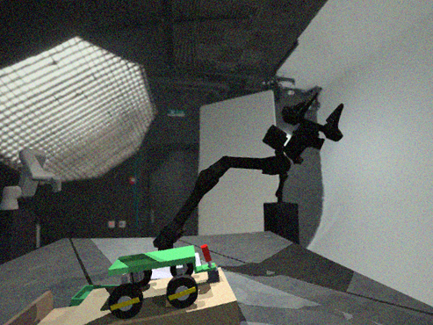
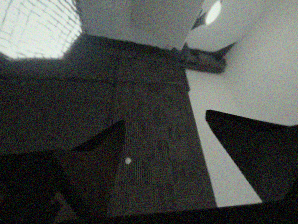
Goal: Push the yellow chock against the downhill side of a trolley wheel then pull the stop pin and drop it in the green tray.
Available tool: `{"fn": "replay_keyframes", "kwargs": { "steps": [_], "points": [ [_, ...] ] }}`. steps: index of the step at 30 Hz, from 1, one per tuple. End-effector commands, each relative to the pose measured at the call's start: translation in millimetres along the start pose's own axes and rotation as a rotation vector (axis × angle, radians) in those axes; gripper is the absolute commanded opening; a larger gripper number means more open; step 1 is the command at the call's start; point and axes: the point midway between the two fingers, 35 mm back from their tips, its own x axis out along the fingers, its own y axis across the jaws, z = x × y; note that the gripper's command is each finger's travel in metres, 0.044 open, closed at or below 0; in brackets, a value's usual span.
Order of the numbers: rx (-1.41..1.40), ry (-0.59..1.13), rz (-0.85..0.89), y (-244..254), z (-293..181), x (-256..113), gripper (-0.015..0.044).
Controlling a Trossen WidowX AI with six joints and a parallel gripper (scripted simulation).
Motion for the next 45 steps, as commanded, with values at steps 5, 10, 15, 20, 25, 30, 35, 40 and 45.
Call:
{"fn": "replay_keyframes", "kwargs": {
  "steps": [5, 10, 15, 20, 25, 30, 35, 40, 45],
  "points": [
    [-0.137, -0.041, -0.133, -12.3, 16.8, 2.1, 0.0269],
    [-0.316, -0.111, -0.335, -25.8, 49.2, -5.6, 0.019],
    [-0.473, -0.197, -0.546, -31.7, 88.6, -26.5, 0.019],
    [-0.605, -0.298, -0.767, -27.6, 131.0, -60.7, 0.019],
    [-0.709, -0.418, -0.993, -12.3, 172.0, -106.9, 0.019],
    [-0.782, -0.554, -1.224, 14.4, 207.2, -163.1, 0.019],
    [-0.82, -0.705, -1.449, 50.2, 232.0, -224.4, 0.019],
    [-0.823, -0.86, -1.653, 90.2, 244.1, -284.1, 0.019],
    [-0.791, -1.035, -1.857, 136.0, 244.1, -345.2, 0.019]
  ]
}}
